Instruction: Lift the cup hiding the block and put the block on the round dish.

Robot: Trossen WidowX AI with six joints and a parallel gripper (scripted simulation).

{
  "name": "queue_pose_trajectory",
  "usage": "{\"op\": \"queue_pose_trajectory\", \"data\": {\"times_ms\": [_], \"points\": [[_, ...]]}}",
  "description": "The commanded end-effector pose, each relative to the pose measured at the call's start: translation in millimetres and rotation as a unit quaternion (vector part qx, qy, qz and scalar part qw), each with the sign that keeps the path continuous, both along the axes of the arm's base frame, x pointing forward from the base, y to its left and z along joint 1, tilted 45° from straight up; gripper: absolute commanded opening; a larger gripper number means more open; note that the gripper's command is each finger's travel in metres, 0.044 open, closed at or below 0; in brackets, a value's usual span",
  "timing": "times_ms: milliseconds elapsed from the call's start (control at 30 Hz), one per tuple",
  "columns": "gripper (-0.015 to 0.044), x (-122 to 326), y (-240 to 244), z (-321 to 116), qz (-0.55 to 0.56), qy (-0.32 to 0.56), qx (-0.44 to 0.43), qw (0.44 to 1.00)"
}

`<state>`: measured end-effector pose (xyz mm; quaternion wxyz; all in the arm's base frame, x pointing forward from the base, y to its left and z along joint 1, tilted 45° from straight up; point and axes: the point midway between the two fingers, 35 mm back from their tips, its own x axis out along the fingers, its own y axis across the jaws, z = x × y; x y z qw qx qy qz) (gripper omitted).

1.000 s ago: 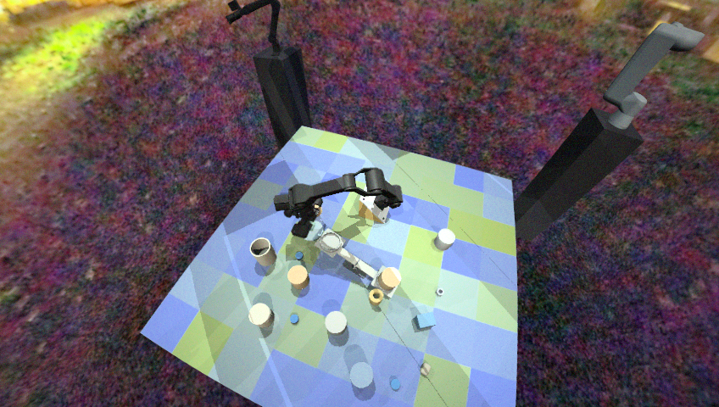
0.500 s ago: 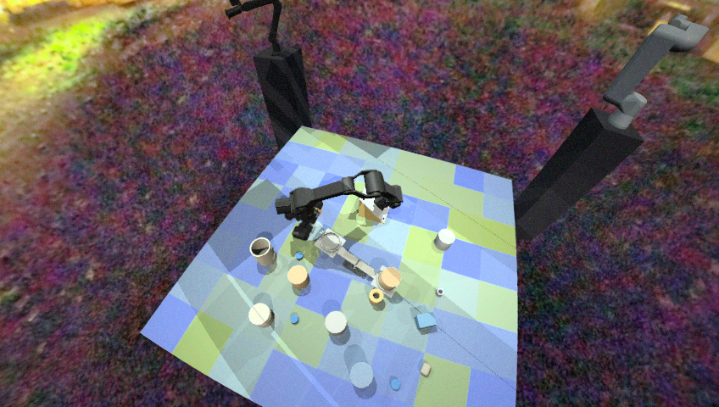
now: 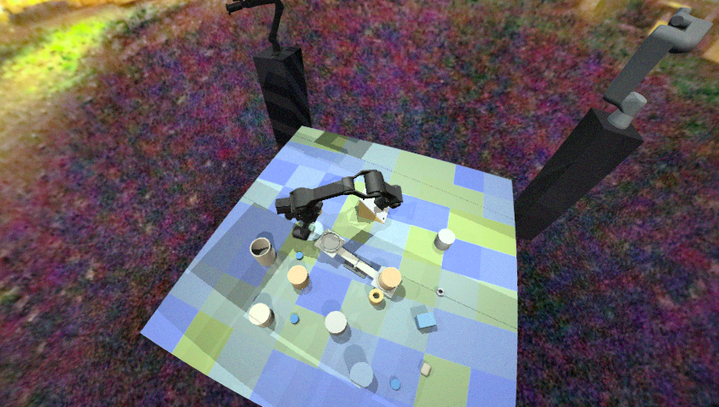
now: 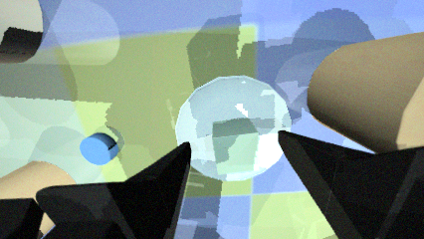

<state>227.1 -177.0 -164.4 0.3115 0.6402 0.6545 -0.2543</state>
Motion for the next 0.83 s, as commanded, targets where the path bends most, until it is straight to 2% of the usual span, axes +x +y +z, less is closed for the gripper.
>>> {"op": "queue_pose_trajectory", "data": {"times_ms": [0, 100, 500, 633, 800], "points": [[0.0440, 1.6, -4.2, 1.9, 0.001, -0.009, -0.007, 1.000], [0.0440, 6.1, -20.2, 9.6, 0.003, -0.040, -0.033, 0.999], [0.0440, -2.2, -41.6, 43.9, -0.003, 0.003, 0.003, 1.000], [0.0440, -4.7, -67.4, 72.1, -0.006, -0.001, 0.000, 1.000], [0.0440, -5.0, -68.9, 74.0, -0.006, -0.001, 0.000, 1.000]]}}
